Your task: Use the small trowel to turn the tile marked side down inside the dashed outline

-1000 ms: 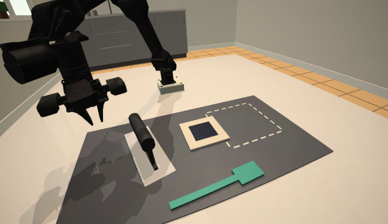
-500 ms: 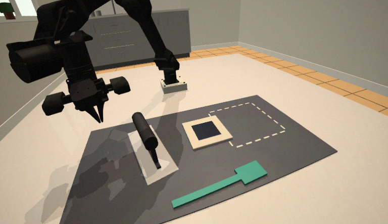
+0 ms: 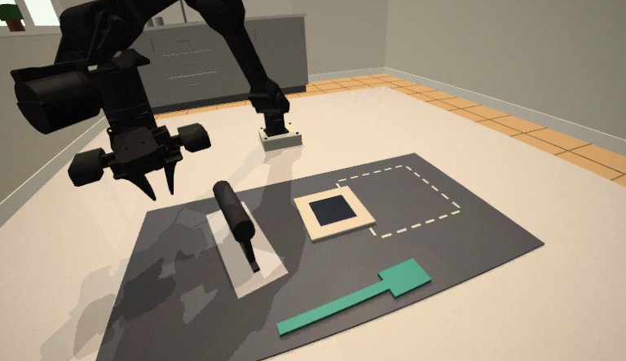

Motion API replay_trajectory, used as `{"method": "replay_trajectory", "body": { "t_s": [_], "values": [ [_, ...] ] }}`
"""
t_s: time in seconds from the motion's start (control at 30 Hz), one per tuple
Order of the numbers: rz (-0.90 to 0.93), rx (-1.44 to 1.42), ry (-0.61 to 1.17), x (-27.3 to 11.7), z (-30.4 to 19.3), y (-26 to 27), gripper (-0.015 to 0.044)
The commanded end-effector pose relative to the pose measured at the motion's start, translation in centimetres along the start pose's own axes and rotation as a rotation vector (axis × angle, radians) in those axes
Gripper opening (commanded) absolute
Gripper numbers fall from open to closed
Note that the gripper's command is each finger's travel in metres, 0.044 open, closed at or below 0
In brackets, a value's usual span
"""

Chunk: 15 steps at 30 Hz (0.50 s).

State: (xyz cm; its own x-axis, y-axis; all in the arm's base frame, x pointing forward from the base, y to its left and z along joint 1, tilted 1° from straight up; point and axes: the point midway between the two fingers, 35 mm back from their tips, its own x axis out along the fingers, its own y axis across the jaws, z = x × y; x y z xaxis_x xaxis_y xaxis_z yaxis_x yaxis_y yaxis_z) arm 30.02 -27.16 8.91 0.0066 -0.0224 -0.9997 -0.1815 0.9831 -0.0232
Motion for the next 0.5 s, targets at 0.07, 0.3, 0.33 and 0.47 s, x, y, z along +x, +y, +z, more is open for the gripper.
{"method": "replay_trajectory", "body": {
  "t_s": [0.07,0.3,0.33,0.47],
  "values": [
    [0.005,0.011,-0.003,-1.4,4.7,4.1,0.0258],
    [0.010,0.024,-0.005,-2.9,8.7,9.0,0.0270],
    [0.010,0.024,-0.005,-2.9,8.7,9.0,0.0270],
    [0.010,0.024,-0.005,-2.9,8.8,9.0,0.0270]
  ]
}}
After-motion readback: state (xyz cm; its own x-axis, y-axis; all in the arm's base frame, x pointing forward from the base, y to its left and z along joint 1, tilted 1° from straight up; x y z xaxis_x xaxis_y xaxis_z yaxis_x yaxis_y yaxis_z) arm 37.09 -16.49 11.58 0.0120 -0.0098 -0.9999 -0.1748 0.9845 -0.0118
